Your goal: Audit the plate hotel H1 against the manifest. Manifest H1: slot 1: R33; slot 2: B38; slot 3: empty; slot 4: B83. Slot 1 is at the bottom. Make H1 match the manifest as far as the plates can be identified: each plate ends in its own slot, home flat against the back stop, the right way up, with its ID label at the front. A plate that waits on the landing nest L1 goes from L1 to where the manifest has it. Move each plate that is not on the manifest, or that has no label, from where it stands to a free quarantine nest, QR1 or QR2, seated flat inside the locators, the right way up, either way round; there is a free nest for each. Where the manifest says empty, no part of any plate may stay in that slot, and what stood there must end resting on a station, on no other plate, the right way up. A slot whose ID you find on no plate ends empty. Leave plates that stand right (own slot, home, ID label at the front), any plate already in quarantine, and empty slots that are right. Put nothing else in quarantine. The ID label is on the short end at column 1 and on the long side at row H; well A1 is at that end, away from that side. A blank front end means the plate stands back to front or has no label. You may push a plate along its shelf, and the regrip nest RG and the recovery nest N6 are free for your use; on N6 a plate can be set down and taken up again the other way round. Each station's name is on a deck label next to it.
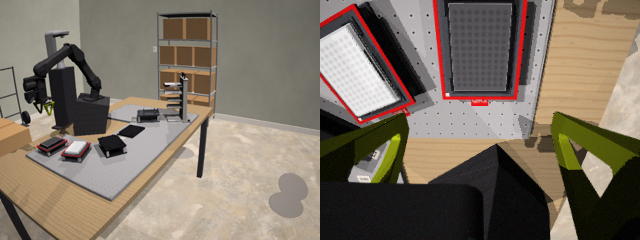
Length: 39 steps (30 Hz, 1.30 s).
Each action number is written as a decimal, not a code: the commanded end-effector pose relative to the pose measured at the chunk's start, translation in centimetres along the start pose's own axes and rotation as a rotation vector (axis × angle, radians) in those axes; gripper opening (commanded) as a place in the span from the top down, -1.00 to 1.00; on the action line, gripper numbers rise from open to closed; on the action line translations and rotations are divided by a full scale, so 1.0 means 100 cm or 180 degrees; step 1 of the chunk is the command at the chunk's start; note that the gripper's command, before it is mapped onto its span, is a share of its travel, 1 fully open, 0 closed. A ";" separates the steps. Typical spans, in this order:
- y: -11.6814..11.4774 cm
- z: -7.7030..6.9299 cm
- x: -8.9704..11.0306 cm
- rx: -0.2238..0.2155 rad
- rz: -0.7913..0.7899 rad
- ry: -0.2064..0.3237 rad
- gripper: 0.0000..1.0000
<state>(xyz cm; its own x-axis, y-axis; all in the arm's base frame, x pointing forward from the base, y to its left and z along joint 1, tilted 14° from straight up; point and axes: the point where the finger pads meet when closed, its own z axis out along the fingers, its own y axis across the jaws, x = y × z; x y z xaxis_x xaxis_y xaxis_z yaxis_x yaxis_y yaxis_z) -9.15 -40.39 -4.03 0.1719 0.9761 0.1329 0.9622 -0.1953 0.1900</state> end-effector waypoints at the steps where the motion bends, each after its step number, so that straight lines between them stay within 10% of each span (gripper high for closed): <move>1: -0.004 -0.023 -0.002 0.0020 0.0014 -0.0076 -1.00; 39: 0.097 -0.019 0.033 -0.0021 -0.0001 -0.0003 -1.00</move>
<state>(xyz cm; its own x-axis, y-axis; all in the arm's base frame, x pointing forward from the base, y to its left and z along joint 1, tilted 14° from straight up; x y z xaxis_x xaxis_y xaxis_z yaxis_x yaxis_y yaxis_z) -0.32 -39.21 -0.71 0.1557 0.9764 0.1496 0.9643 -0.1831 0.1915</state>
